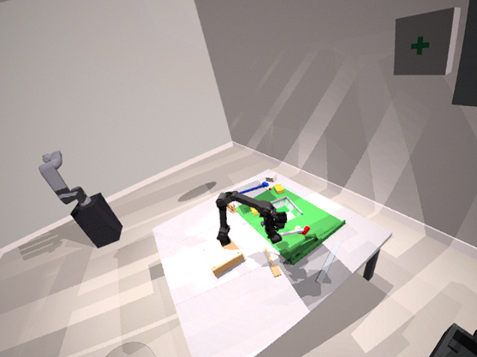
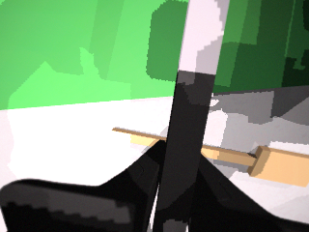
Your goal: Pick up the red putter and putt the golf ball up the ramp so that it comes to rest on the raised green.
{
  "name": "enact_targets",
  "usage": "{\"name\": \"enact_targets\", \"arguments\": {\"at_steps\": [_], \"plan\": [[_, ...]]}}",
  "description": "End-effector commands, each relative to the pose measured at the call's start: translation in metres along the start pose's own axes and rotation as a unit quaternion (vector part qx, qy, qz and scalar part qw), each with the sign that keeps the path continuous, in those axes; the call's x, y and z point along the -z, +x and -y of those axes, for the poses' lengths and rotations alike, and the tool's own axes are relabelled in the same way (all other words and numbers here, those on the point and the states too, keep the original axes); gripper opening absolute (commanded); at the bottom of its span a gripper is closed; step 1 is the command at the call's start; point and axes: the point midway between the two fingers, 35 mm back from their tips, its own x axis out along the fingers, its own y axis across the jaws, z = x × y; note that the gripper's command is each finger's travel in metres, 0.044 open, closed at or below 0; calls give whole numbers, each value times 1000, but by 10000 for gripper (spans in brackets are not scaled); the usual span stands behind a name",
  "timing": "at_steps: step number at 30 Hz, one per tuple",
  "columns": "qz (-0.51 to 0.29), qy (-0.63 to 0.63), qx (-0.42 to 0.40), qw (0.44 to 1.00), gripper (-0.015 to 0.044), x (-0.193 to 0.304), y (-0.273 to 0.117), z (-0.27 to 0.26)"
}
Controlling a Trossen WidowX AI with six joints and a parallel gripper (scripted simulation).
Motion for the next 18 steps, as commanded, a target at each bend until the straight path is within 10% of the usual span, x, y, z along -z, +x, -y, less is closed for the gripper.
{"name": "enact_targets", "arguments": {"at_steps": [1,18], "plan": [[2,1,2,1000,0,-1,6,0],[0,0,0,1000,0,0,16,0]]}}
